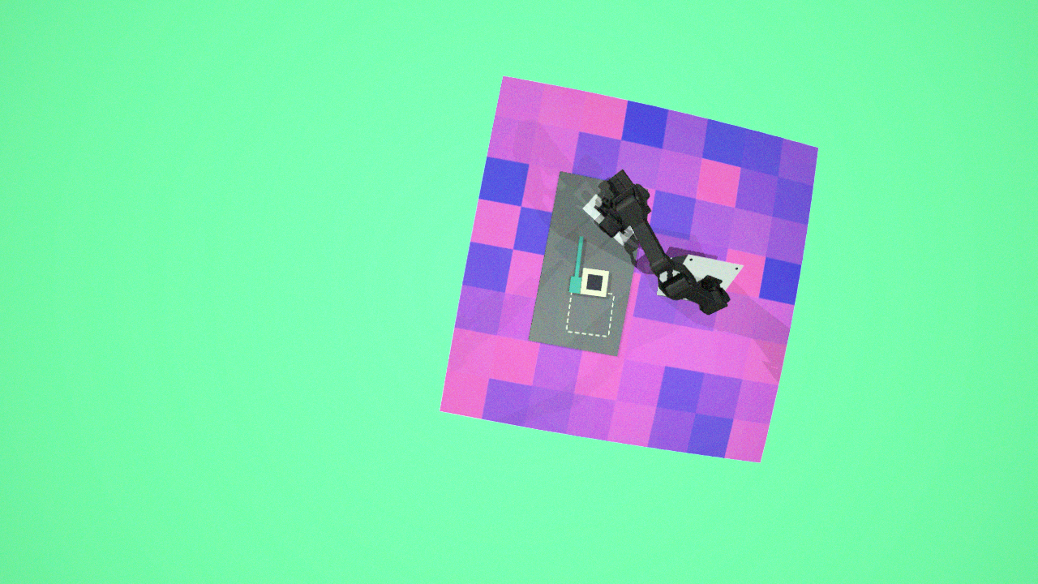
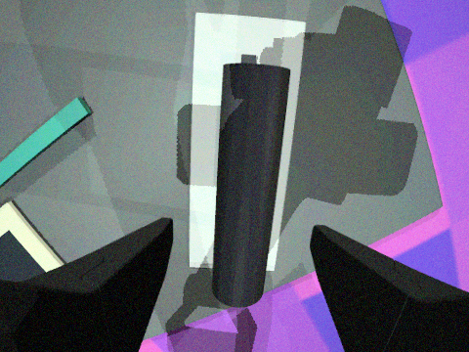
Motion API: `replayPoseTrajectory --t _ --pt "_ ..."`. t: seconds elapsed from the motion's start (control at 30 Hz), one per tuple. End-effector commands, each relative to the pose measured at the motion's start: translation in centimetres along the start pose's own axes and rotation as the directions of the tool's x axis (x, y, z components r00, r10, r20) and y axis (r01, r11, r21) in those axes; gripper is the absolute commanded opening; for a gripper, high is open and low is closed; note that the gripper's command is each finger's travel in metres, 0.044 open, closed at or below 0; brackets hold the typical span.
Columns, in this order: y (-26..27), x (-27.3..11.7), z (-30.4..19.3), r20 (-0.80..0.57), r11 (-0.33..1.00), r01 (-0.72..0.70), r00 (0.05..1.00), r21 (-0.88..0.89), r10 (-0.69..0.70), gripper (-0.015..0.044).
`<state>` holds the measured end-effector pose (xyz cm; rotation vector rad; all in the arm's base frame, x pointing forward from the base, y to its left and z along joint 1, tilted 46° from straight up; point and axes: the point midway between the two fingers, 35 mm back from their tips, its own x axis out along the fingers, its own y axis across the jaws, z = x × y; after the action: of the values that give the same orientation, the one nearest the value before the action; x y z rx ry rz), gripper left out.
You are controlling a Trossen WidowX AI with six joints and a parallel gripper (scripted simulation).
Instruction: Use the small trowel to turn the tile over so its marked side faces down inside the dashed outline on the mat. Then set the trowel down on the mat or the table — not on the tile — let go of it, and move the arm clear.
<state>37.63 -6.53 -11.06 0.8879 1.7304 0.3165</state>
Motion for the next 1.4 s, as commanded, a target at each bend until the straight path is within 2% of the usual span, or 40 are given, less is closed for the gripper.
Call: replayPoseTrajectory --t 0.0,0.93,1.1,1.37 --pt "-0.2 0.3 0.2 -0.006 1.0 0.005 1.0 0.001 -0.005 0.027" --pt "-0.2 4.5 0.3 -0.007 1.0 0.003 1.0 0.001 -0.003 0.027" --pt "-0.2 4.5 0.3 -0.007 1.0 0.003 1.0 0.001 -0.003 0.0139" --pt "-0.2 4.5 0.3 -0.007 1.0 0.003 1.0 0.001 -0.003 0.013"
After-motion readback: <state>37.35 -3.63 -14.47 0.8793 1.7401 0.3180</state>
